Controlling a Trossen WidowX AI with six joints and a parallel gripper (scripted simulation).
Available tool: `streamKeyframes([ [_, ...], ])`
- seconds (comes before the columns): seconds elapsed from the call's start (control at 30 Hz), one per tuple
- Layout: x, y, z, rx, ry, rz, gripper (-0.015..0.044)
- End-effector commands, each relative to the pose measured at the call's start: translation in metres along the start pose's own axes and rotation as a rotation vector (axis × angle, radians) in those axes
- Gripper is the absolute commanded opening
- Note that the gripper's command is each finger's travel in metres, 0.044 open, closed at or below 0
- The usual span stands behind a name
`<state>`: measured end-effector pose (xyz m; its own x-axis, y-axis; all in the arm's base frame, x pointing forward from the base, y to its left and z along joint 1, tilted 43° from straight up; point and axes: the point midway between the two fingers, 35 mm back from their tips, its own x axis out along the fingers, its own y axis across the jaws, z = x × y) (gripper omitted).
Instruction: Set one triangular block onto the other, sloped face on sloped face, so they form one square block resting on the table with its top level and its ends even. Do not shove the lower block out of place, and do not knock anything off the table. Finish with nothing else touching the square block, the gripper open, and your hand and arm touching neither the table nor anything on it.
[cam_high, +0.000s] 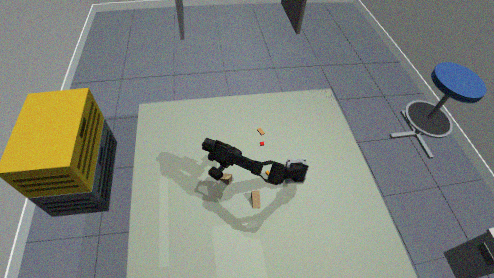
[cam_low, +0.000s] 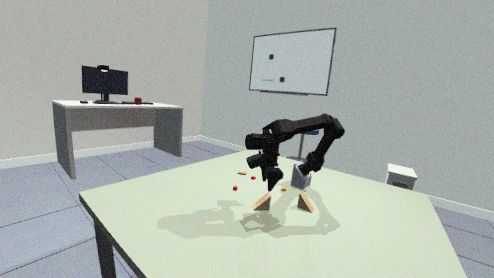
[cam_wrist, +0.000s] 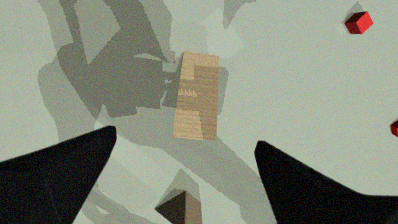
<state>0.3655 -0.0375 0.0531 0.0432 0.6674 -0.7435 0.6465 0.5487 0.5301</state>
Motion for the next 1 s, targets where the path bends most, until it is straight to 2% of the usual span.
streamKeyframes([
  [0.0, 0.001, 0.000, 0.001, 0.013, 0.002, 0.007, 0.0440],
  [0.97, 0.049, -0.002, 0.005, 0.013, 0.001, 0.007, 0.0440],
])
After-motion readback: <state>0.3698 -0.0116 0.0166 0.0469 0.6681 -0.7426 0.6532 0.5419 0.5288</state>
